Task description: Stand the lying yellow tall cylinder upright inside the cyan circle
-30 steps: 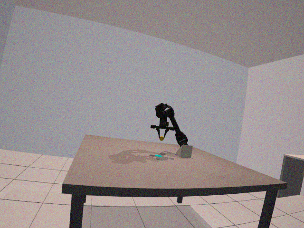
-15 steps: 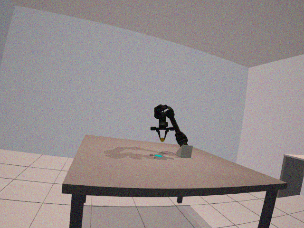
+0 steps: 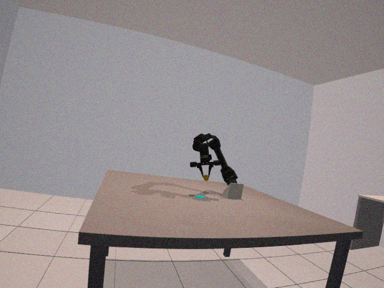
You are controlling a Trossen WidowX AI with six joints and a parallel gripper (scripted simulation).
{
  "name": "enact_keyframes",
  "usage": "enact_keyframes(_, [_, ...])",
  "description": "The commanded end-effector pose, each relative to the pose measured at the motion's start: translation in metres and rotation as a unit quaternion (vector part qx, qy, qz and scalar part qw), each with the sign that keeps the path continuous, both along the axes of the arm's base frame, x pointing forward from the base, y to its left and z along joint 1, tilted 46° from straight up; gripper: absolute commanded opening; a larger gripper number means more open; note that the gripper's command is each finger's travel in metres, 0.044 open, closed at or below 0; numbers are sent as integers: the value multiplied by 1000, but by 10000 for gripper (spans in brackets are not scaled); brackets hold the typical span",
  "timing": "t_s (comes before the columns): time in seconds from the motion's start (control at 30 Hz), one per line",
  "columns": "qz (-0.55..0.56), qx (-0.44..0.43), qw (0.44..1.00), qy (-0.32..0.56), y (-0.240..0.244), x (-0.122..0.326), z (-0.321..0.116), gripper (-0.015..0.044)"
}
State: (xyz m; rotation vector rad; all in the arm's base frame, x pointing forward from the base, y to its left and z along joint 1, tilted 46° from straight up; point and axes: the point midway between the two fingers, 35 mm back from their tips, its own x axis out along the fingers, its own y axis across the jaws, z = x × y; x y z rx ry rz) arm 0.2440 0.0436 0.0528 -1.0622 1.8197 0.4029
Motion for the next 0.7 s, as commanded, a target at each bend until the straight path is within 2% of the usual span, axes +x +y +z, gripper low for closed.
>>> enact_keyframes(0.0, [-1,16,1000,0,-1,-3,0,105])
enact_keyframes(0.67, [-11,88,996,-5,-5,-8,-5,105])
